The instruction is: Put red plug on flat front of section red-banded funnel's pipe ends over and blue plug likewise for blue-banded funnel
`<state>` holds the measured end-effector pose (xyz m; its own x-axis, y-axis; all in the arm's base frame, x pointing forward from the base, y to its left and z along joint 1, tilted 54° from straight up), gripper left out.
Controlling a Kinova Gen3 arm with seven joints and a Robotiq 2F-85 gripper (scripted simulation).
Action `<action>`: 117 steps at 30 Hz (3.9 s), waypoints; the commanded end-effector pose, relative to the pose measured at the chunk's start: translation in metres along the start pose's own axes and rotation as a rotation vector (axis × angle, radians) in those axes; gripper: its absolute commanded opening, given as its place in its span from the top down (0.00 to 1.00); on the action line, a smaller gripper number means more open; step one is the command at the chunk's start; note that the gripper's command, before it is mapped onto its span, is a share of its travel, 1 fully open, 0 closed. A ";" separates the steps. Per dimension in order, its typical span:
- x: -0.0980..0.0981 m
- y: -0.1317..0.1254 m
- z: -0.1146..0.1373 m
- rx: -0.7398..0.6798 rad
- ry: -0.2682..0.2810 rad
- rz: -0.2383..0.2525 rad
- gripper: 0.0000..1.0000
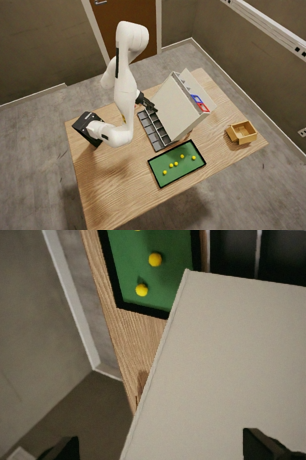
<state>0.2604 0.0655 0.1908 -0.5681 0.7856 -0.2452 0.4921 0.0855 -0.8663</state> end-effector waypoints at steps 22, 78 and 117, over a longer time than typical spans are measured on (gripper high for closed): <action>-0.035 0.077 0.007 -0.001 -0.001 0.000 0.00; -0.072 0.043 -0.041 -0.113 0.605 -0.634 0.50; -0.072 0.043 -0.041 -0.113 0.605 -0.634 0.50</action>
<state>0.3491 0.0370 0.1889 -0.3240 0.7573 0.5671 0.2834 0.6496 -0.7055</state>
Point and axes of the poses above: the point where the finger pads meet when closed, its own x axis back along the fingers, its own y axis across the jaws, z = x × y, the point moved 9 cm from there along x, back along the fingers, and after that the axes turned 2 degrees about x, right-handed, at the moved point
